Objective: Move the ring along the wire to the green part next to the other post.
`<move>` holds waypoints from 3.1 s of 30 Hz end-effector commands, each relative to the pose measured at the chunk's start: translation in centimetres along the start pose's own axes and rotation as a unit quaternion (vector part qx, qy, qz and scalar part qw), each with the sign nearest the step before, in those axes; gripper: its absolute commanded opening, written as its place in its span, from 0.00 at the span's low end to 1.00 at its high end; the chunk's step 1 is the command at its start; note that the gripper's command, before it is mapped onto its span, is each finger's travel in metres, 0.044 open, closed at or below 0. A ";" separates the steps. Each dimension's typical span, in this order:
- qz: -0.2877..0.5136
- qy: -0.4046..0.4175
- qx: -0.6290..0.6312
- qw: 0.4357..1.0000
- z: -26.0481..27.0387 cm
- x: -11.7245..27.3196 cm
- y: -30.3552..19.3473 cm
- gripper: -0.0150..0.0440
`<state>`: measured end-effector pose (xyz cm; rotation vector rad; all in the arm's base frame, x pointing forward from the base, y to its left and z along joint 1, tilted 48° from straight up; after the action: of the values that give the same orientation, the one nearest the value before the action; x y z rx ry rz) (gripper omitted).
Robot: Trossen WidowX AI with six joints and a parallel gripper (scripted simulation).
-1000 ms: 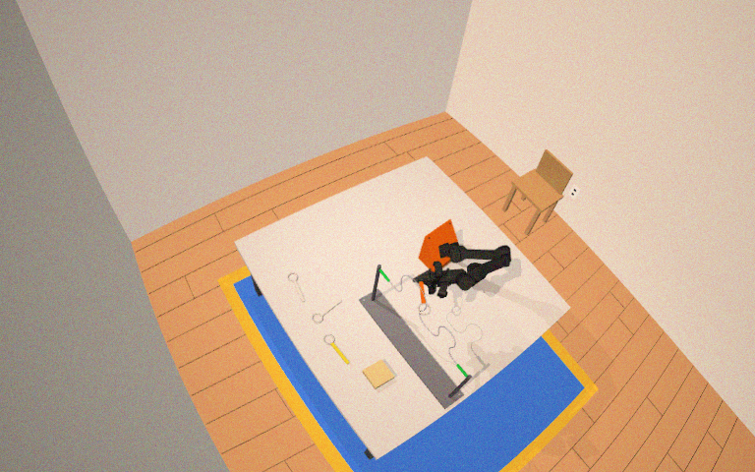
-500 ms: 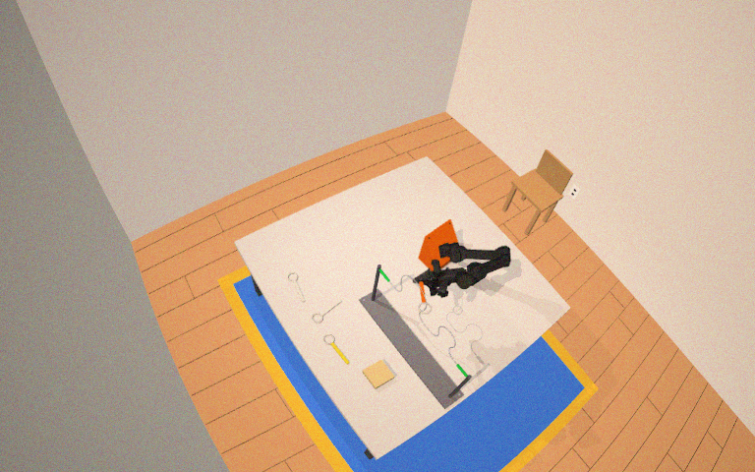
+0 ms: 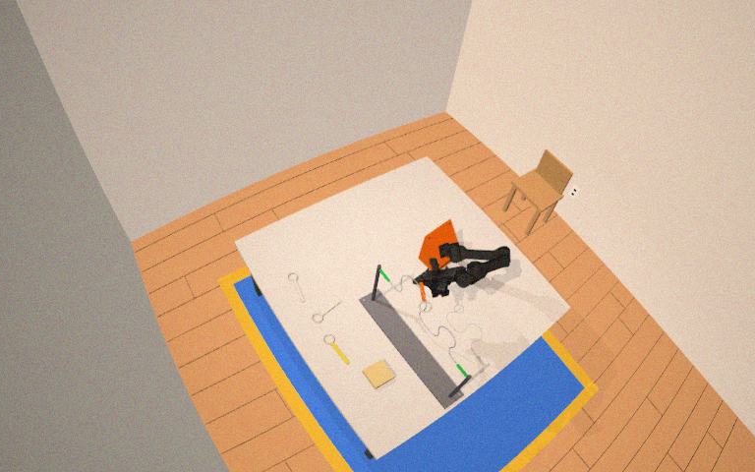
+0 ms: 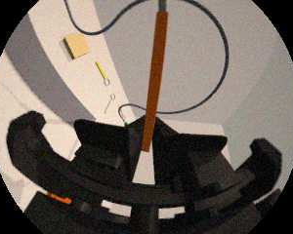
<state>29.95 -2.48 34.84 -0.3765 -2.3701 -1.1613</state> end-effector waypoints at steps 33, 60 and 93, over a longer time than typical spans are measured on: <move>-0.032 0.101 -0.190 0.976 -0.9 -0.2 -0.6 0.00; -0.055 0.181 -0.337 0.922 -1.1 -0.6 -1.3 0.00; -0.082 0.271 -0.501 0.818 -1.0 -1.0 -2.2 0.00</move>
<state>30.23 -4.48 33.58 -0.1276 -1.2230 -2.1623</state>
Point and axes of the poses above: the point midway between the two fingers, 35 mm back from their tips, its own x axis back along the fingers, its own z axis across the jaws, y = z × x, the point moved 10 cm from there along x, back along the fingers, and after that the axes turned 3 degrees about x, right-handed, at the moved point
